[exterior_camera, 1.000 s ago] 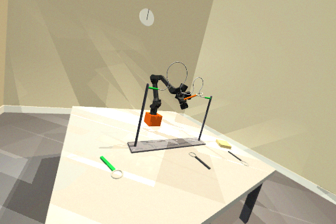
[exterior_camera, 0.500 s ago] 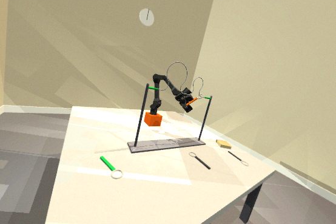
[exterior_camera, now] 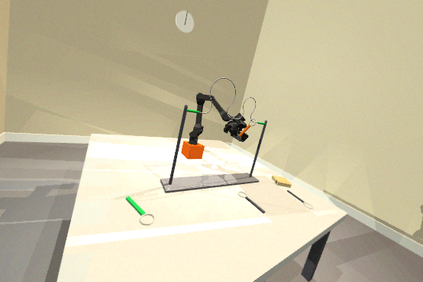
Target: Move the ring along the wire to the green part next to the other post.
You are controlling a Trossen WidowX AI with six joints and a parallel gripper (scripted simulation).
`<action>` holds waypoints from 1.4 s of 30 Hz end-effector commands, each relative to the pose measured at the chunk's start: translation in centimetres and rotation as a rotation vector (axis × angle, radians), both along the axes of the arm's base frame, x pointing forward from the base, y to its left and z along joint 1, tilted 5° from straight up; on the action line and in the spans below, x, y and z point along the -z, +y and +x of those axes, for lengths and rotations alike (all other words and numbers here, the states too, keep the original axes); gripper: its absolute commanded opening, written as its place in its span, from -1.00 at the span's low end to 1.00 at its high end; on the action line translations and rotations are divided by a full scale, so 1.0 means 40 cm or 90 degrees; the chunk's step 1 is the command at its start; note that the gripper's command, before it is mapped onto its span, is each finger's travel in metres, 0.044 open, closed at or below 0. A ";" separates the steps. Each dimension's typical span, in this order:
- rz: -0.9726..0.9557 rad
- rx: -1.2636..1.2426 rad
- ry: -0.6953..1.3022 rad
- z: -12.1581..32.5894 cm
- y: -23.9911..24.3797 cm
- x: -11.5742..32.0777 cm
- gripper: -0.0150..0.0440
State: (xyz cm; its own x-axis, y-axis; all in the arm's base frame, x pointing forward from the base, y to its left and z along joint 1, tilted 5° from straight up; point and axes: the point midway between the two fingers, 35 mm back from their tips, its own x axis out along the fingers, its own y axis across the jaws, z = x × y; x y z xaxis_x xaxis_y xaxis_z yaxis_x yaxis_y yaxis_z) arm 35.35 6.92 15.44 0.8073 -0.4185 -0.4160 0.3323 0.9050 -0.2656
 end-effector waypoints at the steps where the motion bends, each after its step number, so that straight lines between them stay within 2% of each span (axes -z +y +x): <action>1: 0.058 0.003 -0.018 0.013 0.041 -0.002 -1.00; 16: 0.145 0.008 -0.040 0.033 0.121 -0.001 -1.00; 42: 0.161 0.008 -0.046 0.050 0.191 -0.005 -1.00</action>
State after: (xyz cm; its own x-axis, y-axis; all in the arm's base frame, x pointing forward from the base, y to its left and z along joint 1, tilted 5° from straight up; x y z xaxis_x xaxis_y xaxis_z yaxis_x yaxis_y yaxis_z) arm 37.12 14.15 15.27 0.8308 -0.3178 -0.4568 0.3492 0.9369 -0.0167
